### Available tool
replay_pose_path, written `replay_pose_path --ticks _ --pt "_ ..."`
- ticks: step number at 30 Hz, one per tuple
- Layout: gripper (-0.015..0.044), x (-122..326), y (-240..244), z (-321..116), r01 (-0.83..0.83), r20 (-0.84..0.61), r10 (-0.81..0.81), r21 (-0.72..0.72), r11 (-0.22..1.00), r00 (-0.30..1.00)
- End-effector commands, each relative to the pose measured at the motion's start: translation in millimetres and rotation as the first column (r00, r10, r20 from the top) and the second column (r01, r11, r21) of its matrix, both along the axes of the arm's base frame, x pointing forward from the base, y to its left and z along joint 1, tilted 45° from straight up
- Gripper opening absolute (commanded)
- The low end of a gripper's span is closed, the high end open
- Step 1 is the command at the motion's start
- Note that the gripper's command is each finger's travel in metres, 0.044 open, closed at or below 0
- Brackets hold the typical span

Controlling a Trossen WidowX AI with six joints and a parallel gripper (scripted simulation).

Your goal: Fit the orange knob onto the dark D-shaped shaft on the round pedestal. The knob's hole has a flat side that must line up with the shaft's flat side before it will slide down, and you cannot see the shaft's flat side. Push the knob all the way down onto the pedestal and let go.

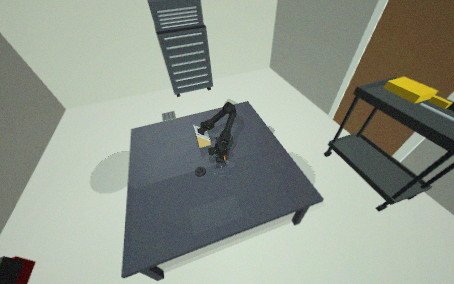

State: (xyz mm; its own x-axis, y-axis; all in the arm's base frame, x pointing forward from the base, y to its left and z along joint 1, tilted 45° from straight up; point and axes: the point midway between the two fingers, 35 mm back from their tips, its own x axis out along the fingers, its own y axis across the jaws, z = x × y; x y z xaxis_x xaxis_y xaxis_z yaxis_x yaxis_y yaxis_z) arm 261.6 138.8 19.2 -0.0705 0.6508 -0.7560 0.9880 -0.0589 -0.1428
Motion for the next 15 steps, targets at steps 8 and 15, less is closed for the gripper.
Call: replay_pose_path --ticks 8,15 --pt "0.0181 2 2 12 -0.027 -0.008 0.026 -0.184 0.983 1.0" --pt "0.0181 3 4 19 -0.043 -0.017 0.039 -0.284 0.958 0.999"
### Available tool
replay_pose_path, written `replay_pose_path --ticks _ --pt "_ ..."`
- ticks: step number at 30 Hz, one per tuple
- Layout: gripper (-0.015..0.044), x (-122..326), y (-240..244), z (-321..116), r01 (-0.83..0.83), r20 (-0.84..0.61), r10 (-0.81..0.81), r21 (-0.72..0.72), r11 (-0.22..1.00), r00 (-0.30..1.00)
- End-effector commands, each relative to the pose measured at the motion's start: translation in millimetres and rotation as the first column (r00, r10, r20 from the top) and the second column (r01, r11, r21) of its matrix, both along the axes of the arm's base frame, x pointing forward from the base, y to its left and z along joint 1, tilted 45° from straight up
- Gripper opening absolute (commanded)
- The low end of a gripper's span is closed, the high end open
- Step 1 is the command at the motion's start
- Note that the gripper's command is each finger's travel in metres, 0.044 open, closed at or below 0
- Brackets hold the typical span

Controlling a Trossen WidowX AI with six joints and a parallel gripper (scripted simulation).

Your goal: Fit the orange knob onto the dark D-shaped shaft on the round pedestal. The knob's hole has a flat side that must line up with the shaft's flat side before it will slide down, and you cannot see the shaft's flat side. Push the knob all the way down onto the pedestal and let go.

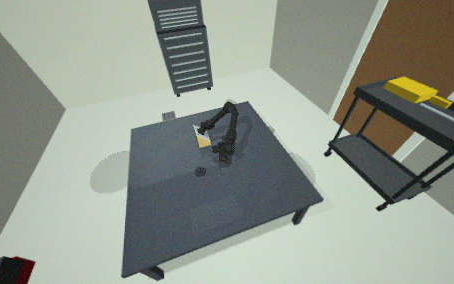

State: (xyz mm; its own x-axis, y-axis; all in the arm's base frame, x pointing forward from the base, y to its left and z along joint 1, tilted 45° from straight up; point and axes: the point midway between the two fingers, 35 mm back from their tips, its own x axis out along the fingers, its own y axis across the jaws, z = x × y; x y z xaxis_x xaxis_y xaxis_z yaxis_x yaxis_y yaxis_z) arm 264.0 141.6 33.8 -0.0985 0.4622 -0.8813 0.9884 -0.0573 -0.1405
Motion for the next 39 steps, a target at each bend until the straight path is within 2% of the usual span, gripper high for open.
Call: replay_pose_path --ticks 1,20,39 --pt "0.0181 1 1 5 -0.01 -0.002 0.01 -0.077 0.997 1.0" --pt "0.0181 4 12 23 -0.055 -0.027 0.049 -0.368 0.928 0.998" --pt "0.0181 6 26 37 -0.1 -0.064 0.077 -0.625 0.774 0.995"
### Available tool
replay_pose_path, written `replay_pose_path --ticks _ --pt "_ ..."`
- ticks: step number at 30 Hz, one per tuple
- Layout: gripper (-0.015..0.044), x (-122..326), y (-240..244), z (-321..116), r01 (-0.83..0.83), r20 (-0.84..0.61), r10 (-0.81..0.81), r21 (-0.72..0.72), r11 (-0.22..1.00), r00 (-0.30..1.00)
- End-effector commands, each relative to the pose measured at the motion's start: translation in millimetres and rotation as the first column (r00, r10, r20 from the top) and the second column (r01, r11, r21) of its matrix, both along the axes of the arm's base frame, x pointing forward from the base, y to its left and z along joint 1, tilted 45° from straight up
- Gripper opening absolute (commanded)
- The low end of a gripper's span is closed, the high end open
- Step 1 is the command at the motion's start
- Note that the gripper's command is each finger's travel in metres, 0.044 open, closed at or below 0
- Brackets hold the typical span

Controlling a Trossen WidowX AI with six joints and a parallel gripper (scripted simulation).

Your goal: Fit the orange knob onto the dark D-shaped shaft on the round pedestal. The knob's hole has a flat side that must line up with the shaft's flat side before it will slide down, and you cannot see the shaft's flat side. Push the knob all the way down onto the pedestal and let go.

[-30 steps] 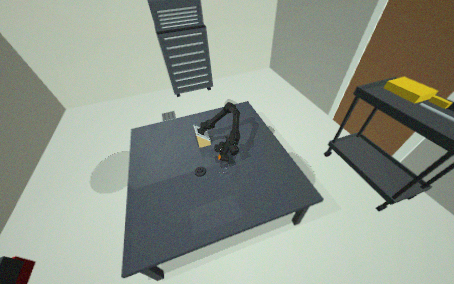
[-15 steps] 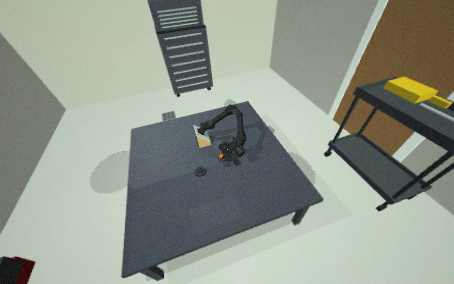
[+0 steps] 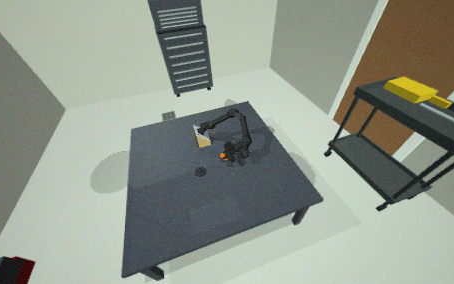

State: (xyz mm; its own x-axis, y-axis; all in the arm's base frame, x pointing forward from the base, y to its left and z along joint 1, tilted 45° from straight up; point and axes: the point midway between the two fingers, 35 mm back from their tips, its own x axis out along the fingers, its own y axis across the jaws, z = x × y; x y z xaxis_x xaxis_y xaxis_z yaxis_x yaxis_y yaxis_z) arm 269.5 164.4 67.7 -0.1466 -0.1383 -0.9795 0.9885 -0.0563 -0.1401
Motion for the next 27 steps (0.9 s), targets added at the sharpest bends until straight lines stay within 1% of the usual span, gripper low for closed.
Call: replay_pose_path --ticks 1,10,15,23,26,27 --pt "0.0181 0.8 4.2 3.4 -0.012 -0.002 0.012 -0.082 0.997 1.0" --pt "0.0181 1.7 12.4 8.1 -0.033 -0.013 0.031 -0.222 0.975 0.999" --pt "0.0181 1.9 10.7 9.6 -0.023 -0.007 0.022 -0.156 0.988 1.0" --pt "0.0181 2.6 13.3 13.1 -0.023 -0.007 0.022 -0.155 0.988 1.0" --pt "0.0259 2.3 11.9 9.8 -0.021 -0.006 0.021 -0.162 0.987 1.0" --pt "0.026 2.3 11.9 9.8 -0.021 -0.006 0.021 -0.162 0.987 1.0"
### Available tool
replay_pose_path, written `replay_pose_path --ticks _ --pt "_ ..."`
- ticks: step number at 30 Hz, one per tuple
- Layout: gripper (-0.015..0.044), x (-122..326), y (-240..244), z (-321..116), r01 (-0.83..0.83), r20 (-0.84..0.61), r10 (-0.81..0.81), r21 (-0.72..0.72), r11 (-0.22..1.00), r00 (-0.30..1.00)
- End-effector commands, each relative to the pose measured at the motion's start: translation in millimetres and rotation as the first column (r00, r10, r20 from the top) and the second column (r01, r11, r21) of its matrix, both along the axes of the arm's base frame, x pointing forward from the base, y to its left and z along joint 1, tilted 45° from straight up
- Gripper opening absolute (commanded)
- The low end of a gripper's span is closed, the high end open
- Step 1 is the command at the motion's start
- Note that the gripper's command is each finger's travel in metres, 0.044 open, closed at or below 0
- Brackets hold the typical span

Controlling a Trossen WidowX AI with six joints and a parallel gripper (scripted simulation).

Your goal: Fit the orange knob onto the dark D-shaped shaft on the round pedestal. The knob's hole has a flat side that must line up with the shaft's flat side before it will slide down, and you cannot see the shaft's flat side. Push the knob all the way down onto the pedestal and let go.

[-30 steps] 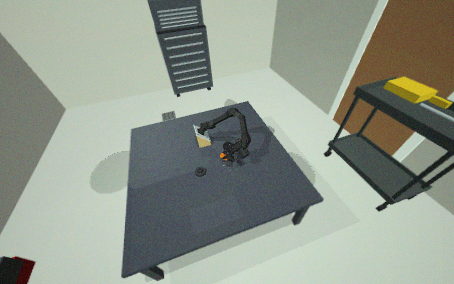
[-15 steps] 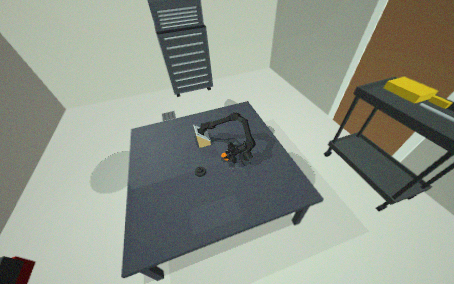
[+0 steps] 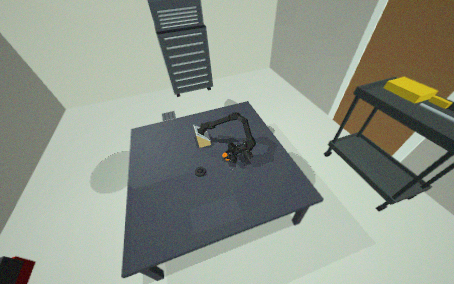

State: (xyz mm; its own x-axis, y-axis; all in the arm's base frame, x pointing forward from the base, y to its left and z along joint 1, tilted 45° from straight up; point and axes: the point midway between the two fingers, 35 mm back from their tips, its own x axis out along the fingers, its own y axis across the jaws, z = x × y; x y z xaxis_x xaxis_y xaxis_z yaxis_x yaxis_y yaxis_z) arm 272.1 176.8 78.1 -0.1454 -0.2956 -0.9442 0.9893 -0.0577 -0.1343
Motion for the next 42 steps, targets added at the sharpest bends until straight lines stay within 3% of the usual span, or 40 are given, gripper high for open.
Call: replay_pose_path --ticks 1,23,30,39,42 --pt "0.026 0 0 -1 0.0 -0.001 0.0 -0.002 1.0 1.0" --pt "0.026 0 0 -1 0.0 -0.001 0.0 -0.002 1.0 1.0" --pt "0.044 0 0 -1 0.0 -0.001 0.0 -0.002 1.0 1.0" --pt "0.044 0 0 -1 0.0 -0.001 0.0 -0.002 1.0 1.0" --pt "0.044 4 -29 28 0.0 0.0 0.0 -0.002 1.0 1.0"
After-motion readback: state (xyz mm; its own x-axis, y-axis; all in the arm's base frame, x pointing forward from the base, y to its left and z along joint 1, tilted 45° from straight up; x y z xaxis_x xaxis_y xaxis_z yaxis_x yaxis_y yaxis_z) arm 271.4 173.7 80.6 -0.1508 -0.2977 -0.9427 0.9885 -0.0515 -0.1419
